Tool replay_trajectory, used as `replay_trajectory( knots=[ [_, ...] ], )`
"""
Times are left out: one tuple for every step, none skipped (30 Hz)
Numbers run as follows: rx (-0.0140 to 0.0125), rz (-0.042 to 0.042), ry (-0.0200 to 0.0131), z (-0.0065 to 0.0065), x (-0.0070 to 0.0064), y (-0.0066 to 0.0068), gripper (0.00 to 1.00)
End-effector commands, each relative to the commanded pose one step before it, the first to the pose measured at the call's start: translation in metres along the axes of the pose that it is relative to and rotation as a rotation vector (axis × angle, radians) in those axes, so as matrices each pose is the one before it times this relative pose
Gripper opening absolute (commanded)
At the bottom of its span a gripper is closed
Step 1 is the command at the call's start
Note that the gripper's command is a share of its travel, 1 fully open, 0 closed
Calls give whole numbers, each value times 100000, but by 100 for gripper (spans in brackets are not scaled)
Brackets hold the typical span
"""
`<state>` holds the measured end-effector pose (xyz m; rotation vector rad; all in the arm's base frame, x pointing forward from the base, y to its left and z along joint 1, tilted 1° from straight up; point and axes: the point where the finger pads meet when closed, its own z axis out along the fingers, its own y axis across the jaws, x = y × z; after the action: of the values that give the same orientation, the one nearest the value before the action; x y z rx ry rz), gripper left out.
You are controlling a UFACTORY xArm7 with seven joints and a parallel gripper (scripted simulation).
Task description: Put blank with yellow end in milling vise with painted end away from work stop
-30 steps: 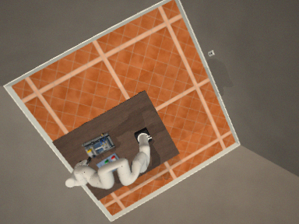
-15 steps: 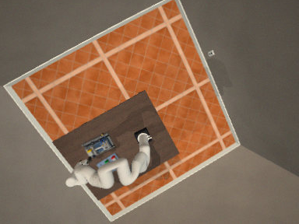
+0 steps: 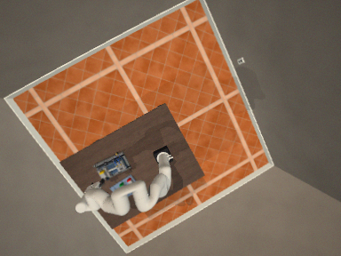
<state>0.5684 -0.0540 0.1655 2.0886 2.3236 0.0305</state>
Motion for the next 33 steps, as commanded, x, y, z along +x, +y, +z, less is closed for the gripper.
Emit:
replay_trajectory(
  knots=[
    [-490,0,-119,-124,-23,131,100],
    [-2,0,-1,30,0,1,100],
    [-2,0,-1,30,0,1,100],
    [-2,0,-1,30,0,1,100],
    [-2,0,-1,30,0,1,100],
    [-2,0,-1,30,0,1,100],
    [-2,0,-1,30,0,1,100],
    [0,0,0,0,0,0,100],
    [0,0,0,0,0,0,100],
    [0,0,0,0,0,0,100],
    [0,0,0,0,0,0,100],
    [0,0,0,0,0,0,100],
    [0,0,0,0,0,0,100],
    [0,0,0,0,0,0,100],
    [10,0,3,4,0,-2,100],
    [-1,0,0,15,0,1,100],
    [-1,0,0,15,0,1,100],
    [-1,0,0,15,0,1,100],
    [-1,0,0,15,0,1,100],
    [-1,0,0,15,0,1,100],
    [-1,0,0,15,0,1,100],
    [-1,0,0,15,0,1,100],
    [-1,0,0,15,0,1,100],
    [-1,0,0,15,0,1,100],
    [0,0,0,0,0,0,100],
    [0,0,0,0,0,0,100],
    [0,0,0,0,0,0,100],
    [0,0,0,0,0,0,100],
    [0,0,0,0,0,0,100],
    [0,0,0,0,0,0,100],
    [0,0,0,0,0,0,100],
    [5,0,1,-5,0,-1,100],
    [0,0,0,0,0,0,100]
  ],
)
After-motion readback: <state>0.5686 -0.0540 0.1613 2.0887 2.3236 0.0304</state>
